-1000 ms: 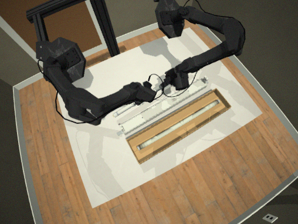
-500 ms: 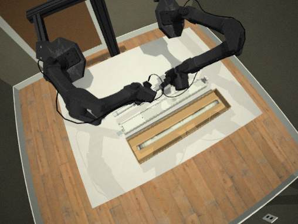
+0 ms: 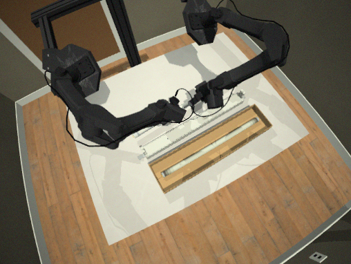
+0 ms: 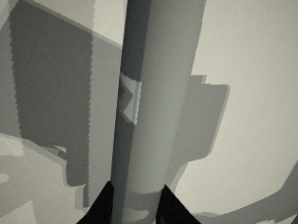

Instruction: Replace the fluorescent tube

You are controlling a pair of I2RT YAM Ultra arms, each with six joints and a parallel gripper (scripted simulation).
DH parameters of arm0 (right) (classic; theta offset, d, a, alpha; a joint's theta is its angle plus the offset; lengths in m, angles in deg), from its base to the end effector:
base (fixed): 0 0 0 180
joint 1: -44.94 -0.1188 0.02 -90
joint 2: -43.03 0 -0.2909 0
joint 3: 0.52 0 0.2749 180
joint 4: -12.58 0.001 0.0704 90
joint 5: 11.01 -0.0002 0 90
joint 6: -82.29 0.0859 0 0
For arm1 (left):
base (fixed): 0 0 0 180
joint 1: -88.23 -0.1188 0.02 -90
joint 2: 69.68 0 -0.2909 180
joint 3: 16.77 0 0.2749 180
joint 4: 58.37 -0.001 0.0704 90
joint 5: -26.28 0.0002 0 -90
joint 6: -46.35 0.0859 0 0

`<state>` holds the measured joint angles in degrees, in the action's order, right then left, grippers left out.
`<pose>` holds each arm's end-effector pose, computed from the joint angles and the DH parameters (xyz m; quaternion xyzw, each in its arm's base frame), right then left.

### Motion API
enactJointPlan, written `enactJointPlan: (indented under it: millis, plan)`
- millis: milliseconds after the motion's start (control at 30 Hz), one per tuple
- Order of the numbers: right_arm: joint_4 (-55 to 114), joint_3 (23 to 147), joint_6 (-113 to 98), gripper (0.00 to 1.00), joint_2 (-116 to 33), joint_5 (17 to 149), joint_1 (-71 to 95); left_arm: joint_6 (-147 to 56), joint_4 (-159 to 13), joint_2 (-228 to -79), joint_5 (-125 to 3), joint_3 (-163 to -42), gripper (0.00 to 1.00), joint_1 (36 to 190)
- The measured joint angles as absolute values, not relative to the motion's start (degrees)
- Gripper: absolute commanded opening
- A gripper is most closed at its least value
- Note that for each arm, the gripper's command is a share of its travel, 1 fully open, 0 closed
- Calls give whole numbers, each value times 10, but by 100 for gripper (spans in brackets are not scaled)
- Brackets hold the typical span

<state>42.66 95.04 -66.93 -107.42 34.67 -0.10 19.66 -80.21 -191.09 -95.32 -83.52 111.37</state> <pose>0.3545 0.2714 -0.0940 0.7202 -0.5810 0.3790 0.0062 0.3527 -0.1007 0.0032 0.6311 0.7182 0.2928 0.0134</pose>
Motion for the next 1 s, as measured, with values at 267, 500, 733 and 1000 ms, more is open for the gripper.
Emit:
enactJointPlan:
  millis: [267,500,733,1000]
  plan:
    - [436,958,-667,11,-1076,349,0,196,-809,-1910,-952,-839,11,1112]
    - [447,962,-663,11,-1076,353,1,194,-819,-1912,-948,-844,11,1112]
    - [461,971,-658,11,-1079,357,3,191,-834,-1914,-946,-853,11,1112]
    - [498,994,-649,11,-1085,366,7,186,-864,-1919,-937,-873,11,1109]
